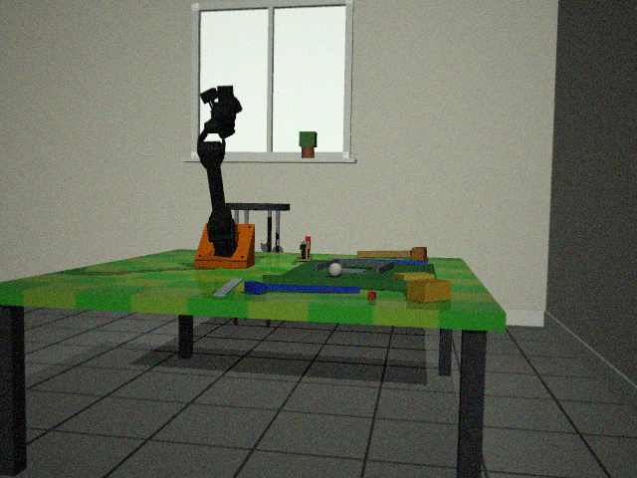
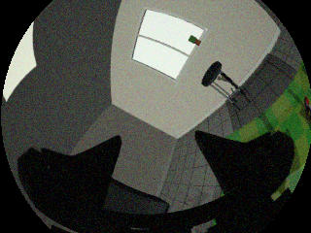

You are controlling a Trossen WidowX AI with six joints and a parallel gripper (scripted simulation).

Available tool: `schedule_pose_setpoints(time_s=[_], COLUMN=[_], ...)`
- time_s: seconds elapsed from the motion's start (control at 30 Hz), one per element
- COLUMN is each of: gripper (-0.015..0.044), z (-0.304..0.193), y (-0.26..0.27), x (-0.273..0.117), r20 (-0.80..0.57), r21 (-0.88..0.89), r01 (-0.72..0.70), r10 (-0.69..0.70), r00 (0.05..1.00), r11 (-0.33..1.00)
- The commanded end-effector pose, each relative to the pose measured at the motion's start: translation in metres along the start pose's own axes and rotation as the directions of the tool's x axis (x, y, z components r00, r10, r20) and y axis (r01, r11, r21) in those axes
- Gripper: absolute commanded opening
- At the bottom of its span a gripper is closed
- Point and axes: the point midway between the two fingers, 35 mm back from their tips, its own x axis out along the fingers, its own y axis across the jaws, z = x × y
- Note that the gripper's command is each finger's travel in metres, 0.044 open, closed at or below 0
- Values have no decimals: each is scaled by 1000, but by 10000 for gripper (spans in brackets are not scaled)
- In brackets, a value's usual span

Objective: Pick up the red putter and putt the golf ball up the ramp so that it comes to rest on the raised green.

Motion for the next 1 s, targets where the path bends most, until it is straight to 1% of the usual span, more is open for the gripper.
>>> schedule_pose_setpoints(time_s=[0.0,0.13,0.27,0.4,0.53,0.63,0.77,0.87,0.97], gripper=[440,440,440,440,440,440,440,440,440], z=[40,73,99,114,119,116,103,88,66], y=[-61,-120,-179,-238,-295,-335,-382,-412,-441], x=[-8,-26,-55,-90,-128,-160,-203,-236,-273], r20=[97,168,205,202,159,103,0,-94,-215], r21=[-77,-144,-205,-265,-333,-389,-480,-568,-678], r01=[170,349,518,663,762,801,805,768,680], r10=[-162,-325,-482,-631,-763,-843,-918,-951,-960], r00=[982,931,852,749,626,528,396,295,179], r11=[982,926,830,701,556,455,348,295,278])
